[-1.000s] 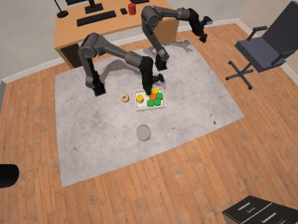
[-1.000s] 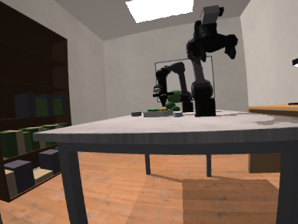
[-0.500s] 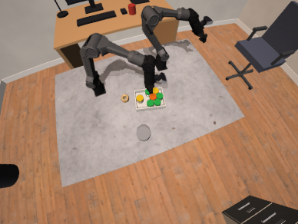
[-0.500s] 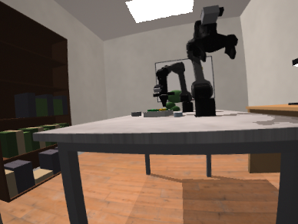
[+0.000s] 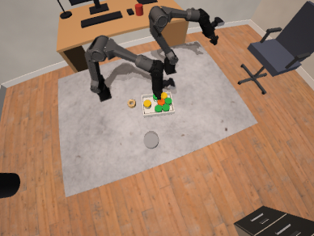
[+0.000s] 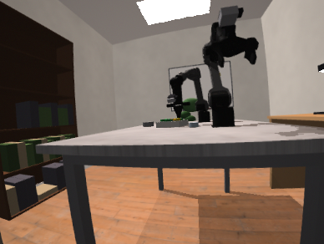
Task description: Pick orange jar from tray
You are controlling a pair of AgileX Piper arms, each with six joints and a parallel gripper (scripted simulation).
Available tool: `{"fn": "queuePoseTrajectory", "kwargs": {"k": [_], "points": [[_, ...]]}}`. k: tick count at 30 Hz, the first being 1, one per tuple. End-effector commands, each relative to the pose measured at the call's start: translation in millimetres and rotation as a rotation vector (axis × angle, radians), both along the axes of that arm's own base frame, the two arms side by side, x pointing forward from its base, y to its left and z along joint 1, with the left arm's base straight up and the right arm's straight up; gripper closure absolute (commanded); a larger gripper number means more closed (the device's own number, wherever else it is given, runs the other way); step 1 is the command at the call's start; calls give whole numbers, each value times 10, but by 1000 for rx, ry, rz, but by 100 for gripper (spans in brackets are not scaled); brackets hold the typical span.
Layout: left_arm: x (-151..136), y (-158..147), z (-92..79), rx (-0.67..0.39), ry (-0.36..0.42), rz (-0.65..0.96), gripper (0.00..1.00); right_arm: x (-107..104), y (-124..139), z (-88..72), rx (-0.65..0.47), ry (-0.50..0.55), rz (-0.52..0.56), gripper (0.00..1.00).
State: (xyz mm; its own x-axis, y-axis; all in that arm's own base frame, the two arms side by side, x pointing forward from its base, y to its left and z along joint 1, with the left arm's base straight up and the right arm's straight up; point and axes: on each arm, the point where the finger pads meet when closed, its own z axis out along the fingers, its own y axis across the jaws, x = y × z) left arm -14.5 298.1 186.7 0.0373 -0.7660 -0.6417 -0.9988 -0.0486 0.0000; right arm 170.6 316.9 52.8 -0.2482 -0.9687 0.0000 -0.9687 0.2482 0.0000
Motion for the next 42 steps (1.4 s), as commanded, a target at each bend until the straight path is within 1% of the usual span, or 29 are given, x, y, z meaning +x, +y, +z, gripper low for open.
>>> {"fn": "queuePoseTrajectory", "kwargs": {"k": [1,14,40,42], "points": [[0,2,4,1,0,0,0,1,3,-2,2,-1,0,100],[0,2,4,1,0,0,0,-18,-43,-23,2,-1,0,100],[0,2,4,1,0,0,0,-133,-388,-12,1,-1,0,100],[0,2,4,1,0,0,0,-131,-385,67,1,-1,0,100]]}}
